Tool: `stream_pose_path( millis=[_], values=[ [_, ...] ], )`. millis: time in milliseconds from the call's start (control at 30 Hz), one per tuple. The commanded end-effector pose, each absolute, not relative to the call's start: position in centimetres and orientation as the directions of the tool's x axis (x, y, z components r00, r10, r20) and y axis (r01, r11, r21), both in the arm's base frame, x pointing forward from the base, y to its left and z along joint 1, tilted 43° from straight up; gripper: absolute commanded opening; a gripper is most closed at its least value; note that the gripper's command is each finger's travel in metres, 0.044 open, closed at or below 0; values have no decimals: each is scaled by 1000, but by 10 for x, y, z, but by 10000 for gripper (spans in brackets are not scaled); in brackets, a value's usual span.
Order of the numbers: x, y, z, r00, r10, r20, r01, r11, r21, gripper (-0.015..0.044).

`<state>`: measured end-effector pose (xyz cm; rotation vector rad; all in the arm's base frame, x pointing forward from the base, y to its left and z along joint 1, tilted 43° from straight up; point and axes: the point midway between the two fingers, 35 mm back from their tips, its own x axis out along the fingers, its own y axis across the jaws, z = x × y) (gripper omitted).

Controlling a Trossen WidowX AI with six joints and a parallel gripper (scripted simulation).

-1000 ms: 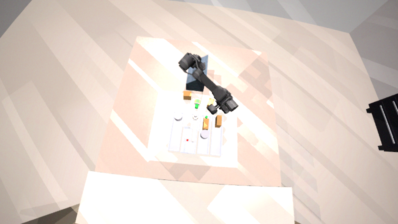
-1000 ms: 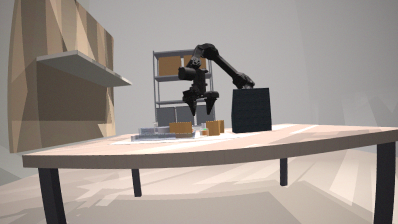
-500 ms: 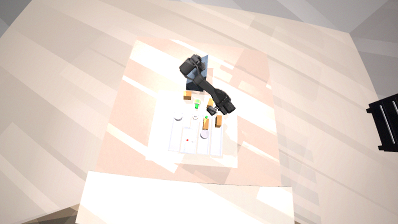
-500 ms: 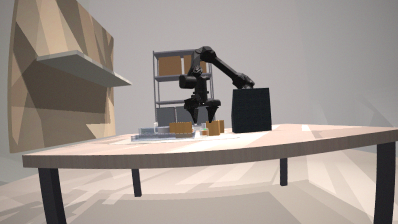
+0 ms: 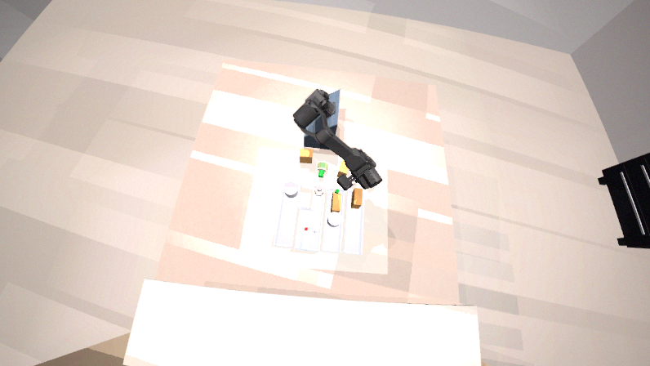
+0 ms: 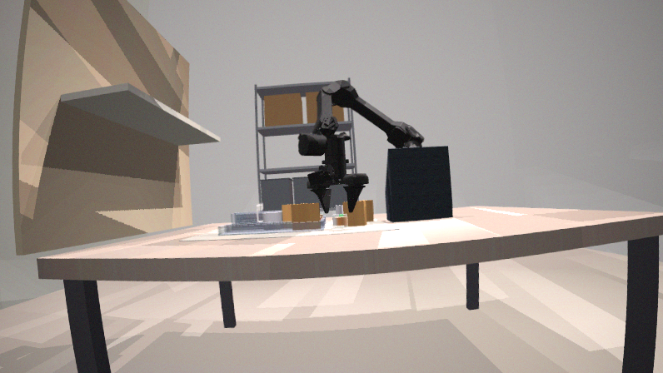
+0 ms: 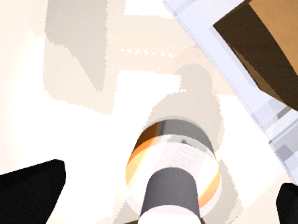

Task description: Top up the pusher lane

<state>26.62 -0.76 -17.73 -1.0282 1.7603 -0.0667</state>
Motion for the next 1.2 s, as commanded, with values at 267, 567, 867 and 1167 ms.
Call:
stream_pose_path(
  millis=[267, 567, 867, 1167],
  values=[
    [261, -22, -190, -90, -668, -739, -611, 623, -489, 440],
    [261, -22, -190, -90, -668, -739, -611, 623, -489, 204],
    [262, -18, -187, -90, -667, -740, -611, 624, -488, 65],
    [273, 36, -141, -88, -661, -745, -611, 627, -484, 0]
  ],
)
